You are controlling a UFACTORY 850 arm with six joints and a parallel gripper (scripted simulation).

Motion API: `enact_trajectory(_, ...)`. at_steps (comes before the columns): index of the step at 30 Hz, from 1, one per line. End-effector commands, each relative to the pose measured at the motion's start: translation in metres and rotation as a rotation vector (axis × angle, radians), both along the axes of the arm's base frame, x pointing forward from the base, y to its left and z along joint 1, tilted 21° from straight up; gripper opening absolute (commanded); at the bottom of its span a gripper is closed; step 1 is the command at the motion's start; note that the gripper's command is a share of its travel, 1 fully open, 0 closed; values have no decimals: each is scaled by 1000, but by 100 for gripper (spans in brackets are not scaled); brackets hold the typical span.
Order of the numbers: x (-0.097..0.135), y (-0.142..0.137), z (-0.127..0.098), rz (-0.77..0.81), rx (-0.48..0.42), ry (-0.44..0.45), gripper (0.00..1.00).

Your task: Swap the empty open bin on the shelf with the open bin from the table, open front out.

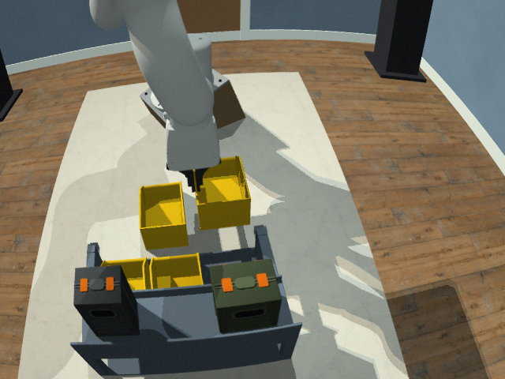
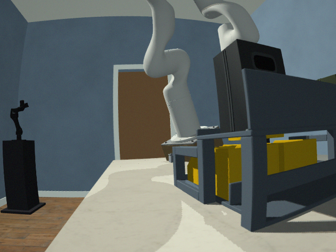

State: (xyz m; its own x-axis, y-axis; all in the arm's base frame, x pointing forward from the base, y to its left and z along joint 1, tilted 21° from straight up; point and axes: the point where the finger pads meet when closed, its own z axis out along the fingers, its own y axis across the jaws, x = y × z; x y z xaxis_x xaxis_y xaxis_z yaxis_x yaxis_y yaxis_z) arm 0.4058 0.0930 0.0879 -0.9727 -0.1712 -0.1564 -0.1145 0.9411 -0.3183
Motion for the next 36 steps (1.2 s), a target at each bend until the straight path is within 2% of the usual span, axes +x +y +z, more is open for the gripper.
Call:
enact_trajectory(1,1,-7,3,0,1,-1,0)
enact_trajectory(9,1,-52,17,0,1,-1,0)
enact_trajectory(11,1,-52,17,0,1,-1,0)
enact_trajectory(23,1,-154,49,0,1,-1,0)
enact_trajectory(24,1,-154,49,0,1,-1,0)
enact_trajectory(26,1,-171,54,0,1,-1,0)
enact_trajectory(28,1,-171,54,0,1,-1,0)
enact_trajectory(36,1,-223,70,0,1,-1,0)
